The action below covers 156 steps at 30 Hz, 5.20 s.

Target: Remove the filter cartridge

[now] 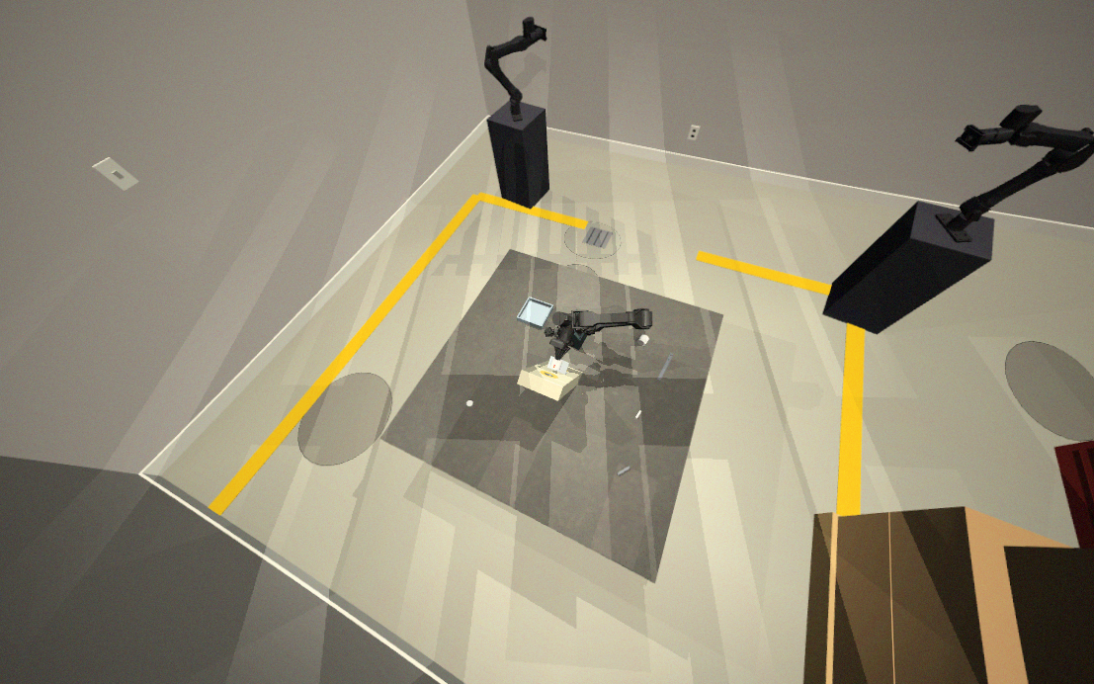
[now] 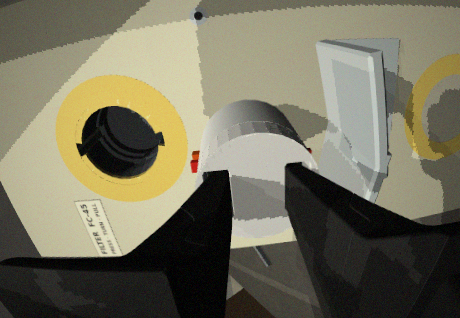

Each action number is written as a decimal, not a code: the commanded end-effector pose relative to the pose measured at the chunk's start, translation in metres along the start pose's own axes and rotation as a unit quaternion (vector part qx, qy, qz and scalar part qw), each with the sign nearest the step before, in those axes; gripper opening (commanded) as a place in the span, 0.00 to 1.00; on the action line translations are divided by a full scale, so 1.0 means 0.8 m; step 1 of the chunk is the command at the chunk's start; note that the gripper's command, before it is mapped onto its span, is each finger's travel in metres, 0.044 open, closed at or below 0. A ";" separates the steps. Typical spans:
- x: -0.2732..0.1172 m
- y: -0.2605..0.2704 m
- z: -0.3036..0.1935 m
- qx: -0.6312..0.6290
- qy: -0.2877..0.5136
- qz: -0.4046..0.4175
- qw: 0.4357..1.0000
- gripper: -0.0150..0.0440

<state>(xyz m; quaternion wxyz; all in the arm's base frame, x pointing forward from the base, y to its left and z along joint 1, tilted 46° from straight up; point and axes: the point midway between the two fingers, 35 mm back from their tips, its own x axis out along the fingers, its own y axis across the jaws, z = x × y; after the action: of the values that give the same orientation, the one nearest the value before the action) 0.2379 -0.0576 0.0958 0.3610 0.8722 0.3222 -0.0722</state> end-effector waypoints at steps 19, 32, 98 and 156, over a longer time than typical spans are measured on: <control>-0.009 0.069 -0.004 -0.006 0.002 0.003 1.000 0.44; -0.057 0.146 -0.006 -0.012 -0.002 0.004 1.000 0.79; 0.019 -0.003 0.006 -0.706 0.147 -0.154 0.675 0.77; -0.039 0.062 0.006 -0.706 0.146 -0.155 0.675 0.25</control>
<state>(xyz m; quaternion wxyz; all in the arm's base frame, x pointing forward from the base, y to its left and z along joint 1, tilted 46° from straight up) 0.2523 -0.0907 0.1215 0.8008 0.2951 0.4574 0.2496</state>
